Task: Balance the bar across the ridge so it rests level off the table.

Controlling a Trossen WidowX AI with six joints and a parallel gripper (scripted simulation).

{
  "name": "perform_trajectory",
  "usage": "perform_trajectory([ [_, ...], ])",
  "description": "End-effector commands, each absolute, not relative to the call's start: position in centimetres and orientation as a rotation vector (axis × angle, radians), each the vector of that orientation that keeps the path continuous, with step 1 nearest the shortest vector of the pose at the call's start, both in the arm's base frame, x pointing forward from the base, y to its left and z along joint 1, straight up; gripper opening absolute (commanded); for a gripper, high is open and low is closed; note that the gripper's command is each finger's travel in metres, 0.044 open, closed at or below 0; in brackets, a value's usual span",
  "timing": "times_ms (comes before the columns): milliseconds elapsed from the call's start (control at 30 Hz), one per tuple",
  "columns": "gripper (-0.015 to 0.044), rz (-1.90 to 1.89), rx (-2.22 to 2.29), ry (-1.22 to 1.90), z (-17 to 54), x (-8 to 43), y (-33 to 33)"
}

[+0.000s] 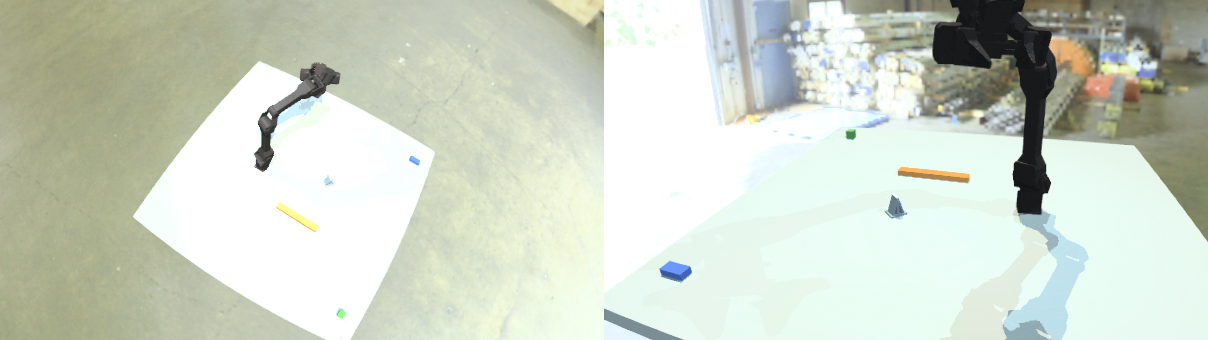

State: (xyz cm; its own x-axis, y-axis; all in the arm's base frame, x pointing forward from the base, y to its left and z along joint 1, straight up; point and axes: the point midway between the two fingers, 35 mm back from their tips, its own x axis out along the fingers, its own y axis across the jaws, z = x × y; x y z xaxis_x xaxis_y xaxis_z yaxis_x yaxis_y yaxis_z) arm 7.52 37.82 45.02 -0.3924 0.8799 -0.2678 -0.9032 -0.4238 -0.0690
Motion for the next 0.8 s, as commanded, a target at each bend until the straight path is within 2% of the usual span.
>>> perform_trajectory([
  [0, 0.0315, 1.895, -0.312, 0.194, 43.4, 10.3, 37.8],
  [767, 0.0315, 1.402, -0.336, 0.441, 36.8, 25.9, 32.6],
])
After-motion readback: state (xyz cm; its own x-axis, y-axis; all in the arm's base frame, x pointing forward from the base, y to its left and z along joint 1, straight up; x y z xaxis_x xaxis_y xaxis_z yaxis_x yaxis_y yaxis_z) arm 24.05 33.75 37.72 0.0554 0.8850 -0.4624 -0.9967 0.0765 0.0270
